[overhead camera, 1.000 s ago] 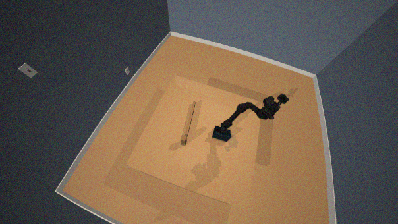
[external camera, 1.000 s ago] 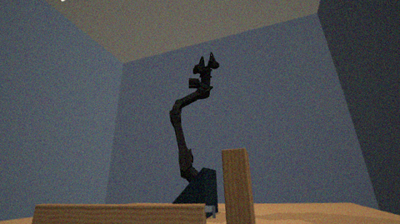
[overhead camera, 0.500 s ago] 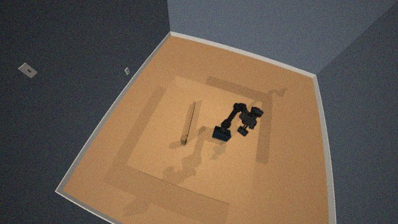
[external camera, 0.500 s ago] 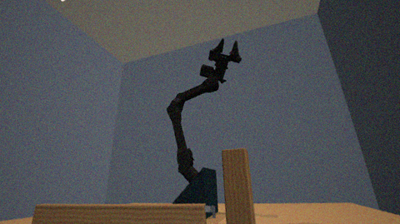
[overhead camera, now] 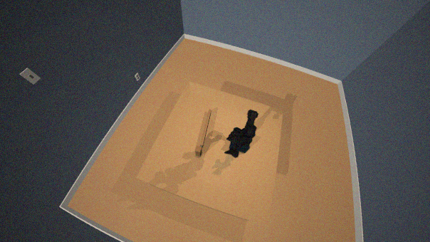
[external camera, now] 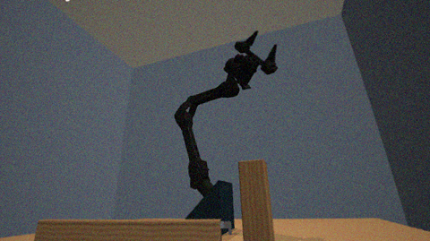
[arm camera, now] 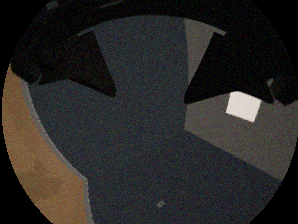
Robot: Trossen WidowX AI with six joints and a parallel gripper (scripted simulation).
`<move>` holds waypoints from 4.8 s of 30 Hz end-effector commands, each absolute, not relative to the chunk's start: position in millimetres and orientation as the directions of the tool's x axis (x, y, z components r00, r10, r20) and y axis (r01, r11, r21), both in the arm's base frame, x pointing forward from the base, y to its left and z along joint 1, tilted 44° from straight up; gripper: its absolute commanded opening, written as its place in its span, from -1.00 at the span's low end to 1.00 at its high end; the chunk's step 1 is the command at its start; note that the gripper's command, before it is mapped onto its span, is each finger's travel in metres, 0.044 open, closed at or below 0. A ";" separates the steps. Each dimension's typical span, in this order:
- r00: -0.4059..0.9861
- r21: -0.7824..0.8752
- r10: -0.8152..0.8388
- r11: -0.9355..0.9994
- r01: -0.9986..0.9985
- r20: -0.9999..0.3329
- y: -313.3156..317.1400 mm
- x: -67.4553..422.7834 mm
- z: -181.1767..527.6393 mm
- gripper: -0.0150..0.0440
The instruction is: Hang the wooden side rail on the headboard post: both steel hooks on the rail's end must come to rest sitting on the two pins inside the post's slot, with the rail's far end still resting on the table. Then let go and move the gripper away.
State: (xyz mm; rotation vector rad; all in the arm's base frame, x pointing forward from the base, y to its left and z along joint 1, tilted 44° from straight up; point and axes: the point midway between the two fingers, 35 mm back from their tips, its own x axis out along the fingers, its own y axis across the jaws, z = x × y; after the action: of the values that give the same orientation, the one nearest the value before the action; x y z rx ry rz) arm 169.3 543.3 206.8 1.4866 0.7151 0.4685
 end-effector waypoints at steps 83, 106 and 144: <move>0.414 0.150 -0.184 0.742 0.654 -0.892 103.9 305.8 -57.8 1.00; 0.399 -0.138 -0.030 0.960 -0.243 -0.916 92.2 317.1 -45.9 1.00; 0.410 -0.318 0.072 0.515 -0.796 -0.909 84.4 324.4 -35.0 1.00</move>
State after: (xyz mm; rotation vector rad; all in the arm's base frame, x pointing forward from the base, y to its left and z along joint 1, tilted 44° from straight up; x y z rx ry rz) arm 323.4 83.8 -37.0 -0.8572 1.0163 0.6312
